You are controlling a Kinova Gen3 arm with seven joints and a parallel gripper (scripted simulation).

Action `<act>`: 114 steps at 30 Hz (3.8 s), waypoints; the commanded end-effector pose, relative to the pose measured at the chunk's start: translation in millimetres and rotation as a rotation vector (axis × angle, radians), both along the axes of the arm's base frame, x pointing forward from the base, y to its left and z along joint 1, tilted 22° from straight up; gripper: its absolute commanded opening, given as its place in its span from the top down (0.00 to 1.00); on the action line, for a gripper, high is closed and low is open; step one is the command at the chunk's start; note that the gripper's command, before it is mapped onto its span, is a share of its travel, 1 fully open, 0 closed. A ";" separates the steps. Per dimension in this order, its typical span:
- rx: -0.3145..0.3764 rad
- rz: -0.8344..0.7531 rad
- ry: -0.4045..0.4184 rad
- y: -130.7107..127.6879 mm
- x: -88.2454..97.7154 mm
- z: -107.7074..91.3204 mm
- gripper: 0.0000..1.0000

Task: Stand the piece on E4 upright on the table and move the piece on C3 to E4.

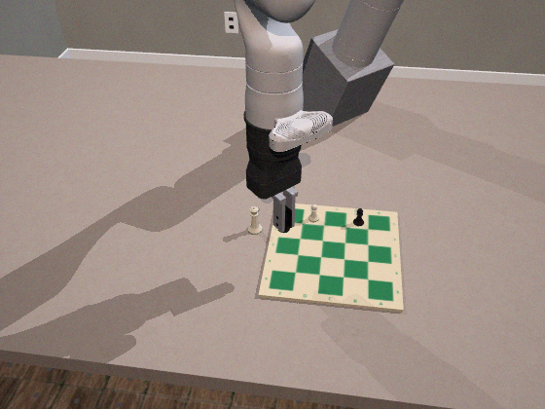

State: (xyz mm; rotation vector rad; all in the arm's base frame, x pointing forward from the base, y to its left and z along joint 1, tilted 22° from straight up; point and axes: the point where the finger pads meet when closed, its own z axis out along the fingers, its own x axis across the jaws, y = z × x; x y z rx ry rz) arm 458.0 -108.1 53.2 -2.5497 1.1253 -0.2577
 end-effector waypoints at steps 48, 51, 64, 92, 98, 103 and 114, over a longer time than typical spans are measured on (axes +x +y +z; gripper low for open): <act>0.011 0.004 0.013 20.7 17.7 -71.1 1.00; 0.011 0.004 0.013 20.7 17.7 -71.1 1.00; 0.011 0.004 0.013 20.8 17.8 -71.3 1.00; 0.011 0.004 0.013 21.6 18.7 -74.4 1.00; 0.011 0.004 0.013 21.6 18.7 -74.4 1.00; 0.011 0.004 0.013 21.6 18.7 -74.4 1.00; 0.011 0.004 0.013 21.6 18.7 -74.4 1.00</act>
